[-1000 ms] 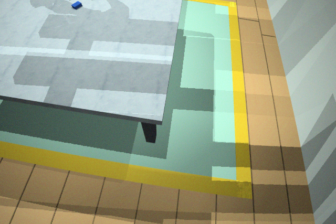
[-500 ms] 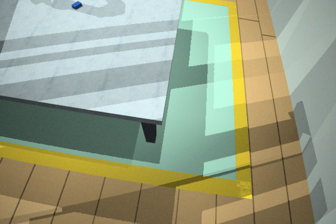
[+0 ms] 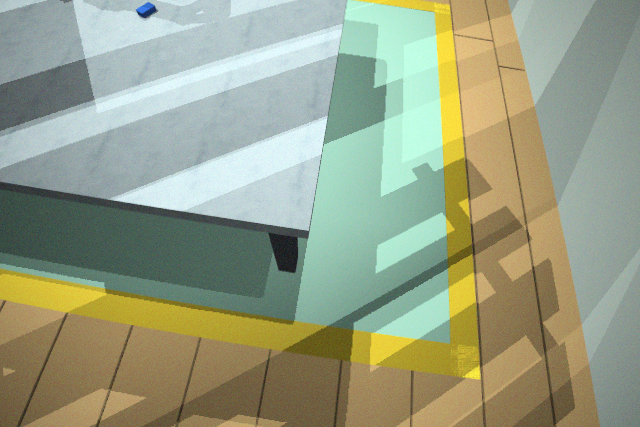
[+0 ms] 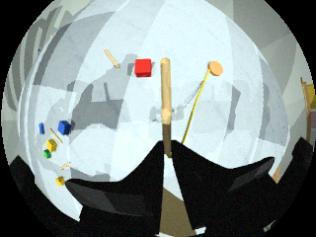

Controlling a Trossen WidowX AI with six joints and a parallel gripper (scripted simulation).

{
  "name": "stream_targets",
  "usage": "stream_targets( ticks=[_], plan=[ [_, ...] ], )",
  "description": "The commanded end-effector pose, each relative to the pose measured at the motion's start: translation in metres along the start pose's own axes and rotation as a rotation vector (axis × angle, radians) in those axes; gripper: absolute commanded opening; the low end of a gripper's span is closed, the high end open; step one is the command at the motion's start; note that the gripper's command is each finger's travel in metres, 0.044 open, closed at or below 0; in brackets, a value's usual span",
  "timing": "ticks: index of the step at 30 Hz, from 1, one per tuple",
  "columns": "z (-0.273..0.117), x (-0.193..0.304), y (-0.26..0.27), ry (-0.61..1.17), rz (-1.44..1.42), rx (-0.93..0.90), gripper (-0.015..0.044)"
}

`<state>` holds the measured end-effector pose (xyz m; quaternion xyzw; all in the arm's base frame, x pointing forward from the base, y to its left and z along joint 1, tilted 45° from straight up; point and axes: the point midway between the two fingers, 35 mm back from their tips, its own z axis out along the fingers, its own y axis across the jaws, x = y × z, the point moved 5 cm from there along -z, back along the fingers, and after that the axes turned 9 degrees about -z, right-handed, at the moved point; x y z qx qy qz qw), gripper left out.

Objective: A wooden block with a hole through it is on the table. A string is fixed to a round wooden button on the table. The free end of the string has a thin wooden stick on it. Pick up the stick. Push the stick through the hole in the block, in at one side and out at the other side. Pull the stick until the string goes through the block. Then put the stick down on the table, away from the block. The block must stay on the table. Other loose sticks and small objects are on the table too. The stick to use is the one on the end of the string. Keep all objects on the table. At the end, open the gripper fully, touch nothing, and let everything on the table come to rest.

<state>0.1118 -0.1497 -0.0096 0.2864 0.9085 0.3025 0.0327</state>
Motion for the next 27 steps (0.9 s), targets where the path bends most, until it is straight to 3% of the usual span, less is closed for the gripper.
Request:
stream_targets(
  ticks=[1,27],
  plan=[
    [-0.001,0.003,-0.001,0.0,0.041,0.016,0.0],
    [0.02,-0.004,-0.003,0.082,0.023,-0.014,0.0]
  ],
)
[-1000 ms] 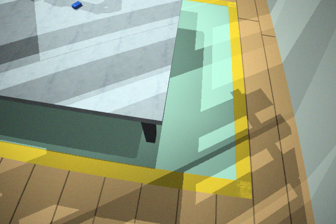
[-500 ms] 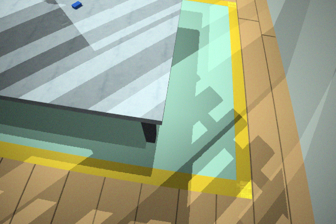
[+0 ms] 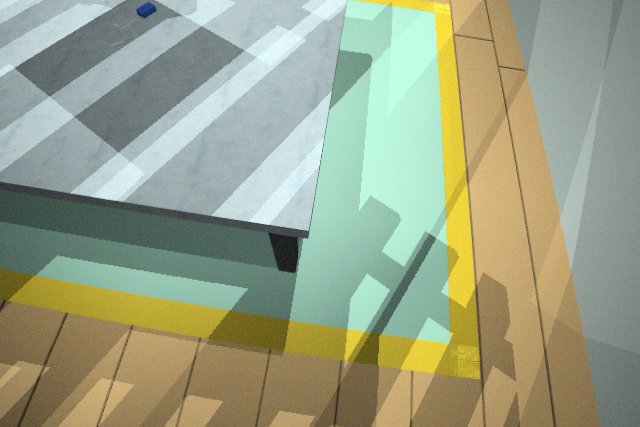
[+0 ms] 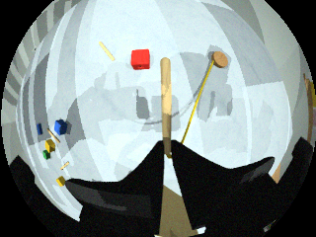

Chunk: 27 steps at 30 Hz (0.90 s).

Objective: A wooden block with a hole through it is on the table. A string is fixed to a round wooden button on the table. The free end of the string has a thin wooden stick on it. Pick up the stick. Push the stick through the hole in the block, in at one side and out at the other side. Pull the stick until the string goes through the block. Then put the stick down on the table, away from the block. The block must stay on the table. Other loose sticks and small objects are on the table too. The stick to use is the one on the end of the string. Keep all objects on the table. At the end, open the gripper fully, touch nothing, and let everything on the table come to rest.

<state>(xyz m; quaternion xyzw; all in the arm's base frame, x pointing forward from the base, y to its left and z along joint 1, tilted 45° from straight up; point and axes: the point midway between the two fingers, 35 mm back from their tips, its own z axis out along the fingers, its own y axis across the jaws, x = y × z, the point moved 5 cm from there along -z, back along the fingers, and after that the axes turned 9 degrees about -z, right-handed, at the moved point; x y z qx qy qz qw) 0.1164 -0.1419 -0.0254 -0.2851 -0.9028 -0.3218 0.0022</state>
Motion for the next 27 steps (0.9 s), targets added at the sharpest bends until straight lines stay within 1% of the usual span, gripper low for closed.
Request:
stream_targets(
  ticks=[1,27],
  plan=[
    [0.003,-0.003,-0.002,0.012,0.001,0.004,0.0],
    [0.034,-0.008,-0.006,0.13,0.008,-0.014,0.0]
  ],
)
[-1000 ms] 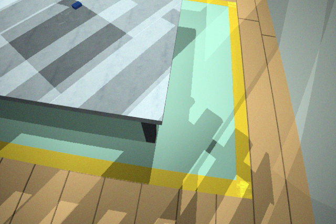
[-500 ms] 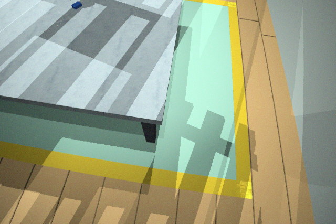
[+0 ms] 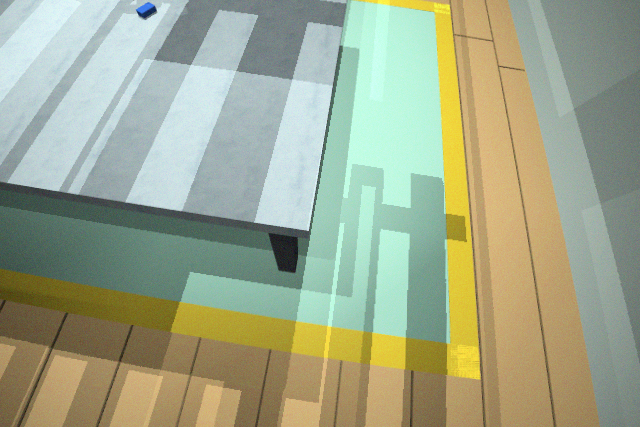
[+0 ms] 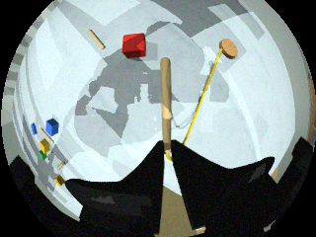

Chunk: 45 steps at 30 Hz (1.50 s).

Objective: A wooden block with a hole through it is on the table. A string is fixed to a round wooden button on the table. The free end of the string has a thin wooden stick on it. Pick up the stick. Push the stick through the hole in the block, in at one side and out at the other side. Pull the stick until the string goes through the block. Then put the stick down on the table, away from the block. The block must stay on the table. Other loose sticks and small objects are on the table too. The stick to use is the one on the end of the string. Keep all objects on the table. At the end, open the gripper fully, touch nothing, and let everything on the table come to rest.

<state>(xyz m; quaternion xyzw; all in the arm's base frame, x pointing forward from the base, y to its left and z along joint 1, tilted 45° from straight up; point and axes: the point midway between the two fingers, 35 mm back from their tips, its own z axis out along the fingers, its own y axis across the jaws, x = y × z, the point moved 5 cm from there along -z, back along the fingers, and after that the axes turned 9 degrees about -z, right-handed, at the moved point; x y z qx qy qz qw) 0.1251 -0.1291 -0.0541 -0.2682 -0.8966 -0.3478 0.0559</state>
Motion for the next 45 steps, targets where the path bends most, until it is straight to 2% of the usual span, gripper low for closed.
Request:
stream_targets(
  ticks=[1,25,45],
  plan=[
    [0.003,-0.003,-0.002,0.012,0.001,0.005,0.0],
    [0.033,-0.007,-0.006,0.121,0.011,-0.003,0.0],
    [0.029,0.016,-0.004,0.123,0.013,-0.002,0.0]
  ],
)
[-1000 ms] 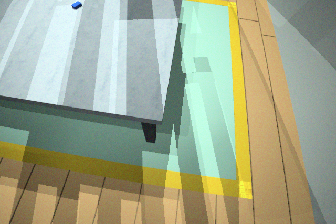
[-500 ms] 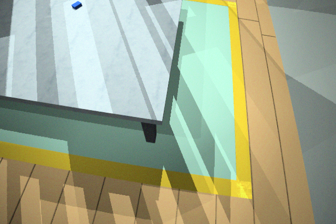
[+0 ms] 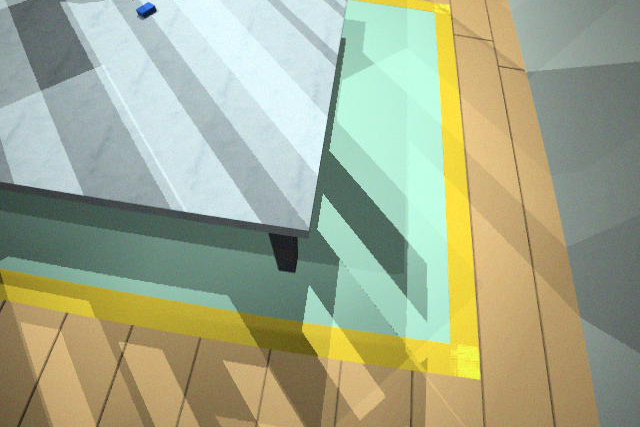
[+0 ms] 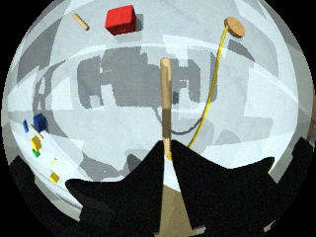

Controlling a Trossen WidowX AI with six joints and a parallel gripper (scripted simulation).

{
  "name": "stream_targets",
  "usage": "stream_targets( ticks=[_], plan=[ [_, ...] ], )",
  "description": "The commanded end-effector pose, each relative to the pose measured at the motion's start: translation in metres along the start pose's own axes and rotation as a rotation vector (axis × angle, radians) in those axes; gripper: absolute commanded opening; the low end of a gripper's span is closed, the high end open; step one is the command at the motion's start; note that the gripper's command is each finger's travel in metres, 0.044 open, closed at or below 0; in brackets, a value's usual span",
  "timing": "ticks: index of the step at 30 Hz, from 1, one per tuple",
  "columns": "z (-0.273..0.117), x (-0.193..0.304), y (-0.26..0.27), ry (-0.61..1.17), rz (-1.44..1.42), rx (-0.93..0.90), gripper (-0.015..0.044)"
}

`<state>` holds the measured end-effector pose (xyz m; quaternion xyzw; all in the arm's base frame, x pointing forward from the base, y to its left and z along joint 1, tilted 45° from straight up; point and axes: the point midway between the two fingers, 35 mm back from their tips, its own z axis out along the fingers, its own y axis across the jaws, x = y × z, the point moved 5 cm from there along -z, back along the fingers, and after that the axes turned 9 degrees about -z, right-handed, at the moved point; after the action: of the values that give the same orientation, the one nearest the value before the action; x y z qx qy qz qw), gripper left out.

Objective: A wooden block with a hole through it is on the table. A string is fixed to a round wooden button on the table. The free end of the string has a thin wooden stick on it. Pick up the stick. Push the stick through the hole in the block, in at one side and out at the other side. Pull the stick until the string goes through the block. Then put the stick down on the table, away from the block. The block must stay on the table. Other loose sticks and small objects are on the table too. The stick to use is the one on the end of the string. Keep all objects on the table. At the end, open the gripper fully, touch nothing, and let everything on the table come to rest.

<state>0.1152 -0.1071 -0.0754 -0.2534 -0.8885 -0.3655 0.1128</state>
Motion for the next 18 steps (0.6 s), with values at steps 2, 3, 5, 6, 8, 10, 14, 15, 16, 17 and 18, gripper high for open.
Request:
stream_targets(
  ticks=[2,3,5,6,8,10,14,15,16,17,18],
  plan=[
    [0.0,0.007,0.0,0.0,-0.002,0.004,0.0],
    [0.0,0.008,0.001,0.0,-0.002,0.004,0.0],
    [0.0,0.011,0.001,0.001,-0.002,0.004,0.0],
    [0.0,0.012,0.001,0.001,-0.002,0.004,0.0],
    [0.0,0.015,0.001,0.001,-0.002,0.004,0.0],
    [0.0,0.017,0.002,0.001,-0.002,0.004,0.0],
    [0.0,0.023,0.003,0.002,-0.002,0.004,0.0],
    [0.0,0.024,0.003,0.002,-0.002,0.004,0.0],
    [0.0,0.025,0.003,0.002,-0.001,0.004,0.0],
    [0.0,0.026,0.003,0.002,-0.001,0.004,0.0],
    [0.0,0.028,0.003,0.003,-0.001,0.004,0.0]
  ],
)
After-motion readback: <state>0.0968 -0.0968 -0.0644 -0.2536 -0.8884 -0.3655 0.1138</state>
